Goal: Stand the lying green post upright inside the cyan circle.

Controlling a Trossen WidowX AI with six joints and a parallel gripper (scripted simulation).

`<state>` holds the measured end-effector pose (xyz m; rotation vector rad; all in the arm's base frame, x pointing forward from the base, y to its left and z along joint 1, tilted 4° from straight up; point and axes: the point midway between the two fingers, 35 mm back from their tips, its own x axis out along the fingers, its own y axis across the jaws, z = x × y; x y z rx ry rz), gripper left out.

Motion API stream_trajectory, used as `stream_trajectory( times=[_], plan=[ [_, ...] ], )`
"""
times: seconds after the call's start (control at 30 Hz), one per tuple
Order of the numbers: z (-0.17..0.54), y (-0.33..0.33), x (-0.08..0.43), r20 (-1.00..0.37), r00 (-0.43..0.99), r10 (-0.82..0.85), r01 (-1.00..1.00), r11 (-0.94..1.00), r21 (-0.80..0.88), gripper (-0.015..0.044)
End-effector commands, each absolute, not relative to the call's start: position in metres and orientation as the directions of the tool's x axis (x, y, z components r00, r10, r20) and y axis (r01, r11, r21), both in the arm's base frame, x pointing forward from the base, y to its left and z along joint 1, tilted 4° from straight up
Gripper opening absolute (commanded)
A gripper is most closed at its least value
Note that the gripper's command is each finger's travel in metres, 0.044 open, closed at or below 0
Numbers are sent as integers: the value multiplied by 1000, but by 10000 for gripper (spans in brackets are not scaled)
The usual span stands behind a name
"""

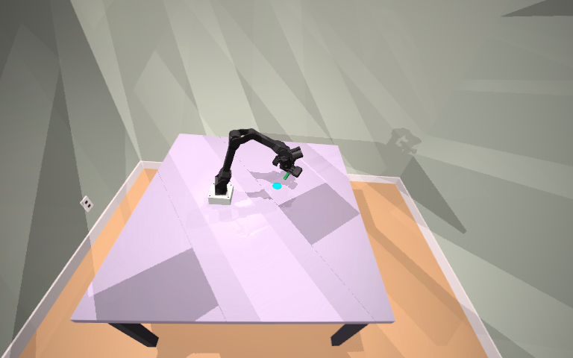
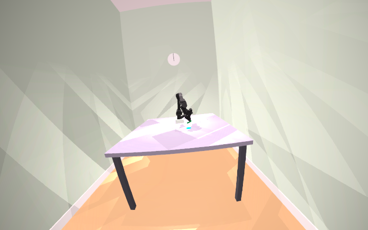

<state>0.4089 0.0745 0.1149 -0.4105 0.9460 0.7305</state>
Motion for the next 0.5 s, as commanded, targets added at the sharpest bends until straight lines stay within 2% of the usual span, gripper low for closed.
stream_trajectory(
  times=[0.0,0.47],
  plan=[
    [115,75,412,-825,396,403,-713,701,0,23],
    [113,73,420,-768,450,456,-697,717,17,23]
  ],
)
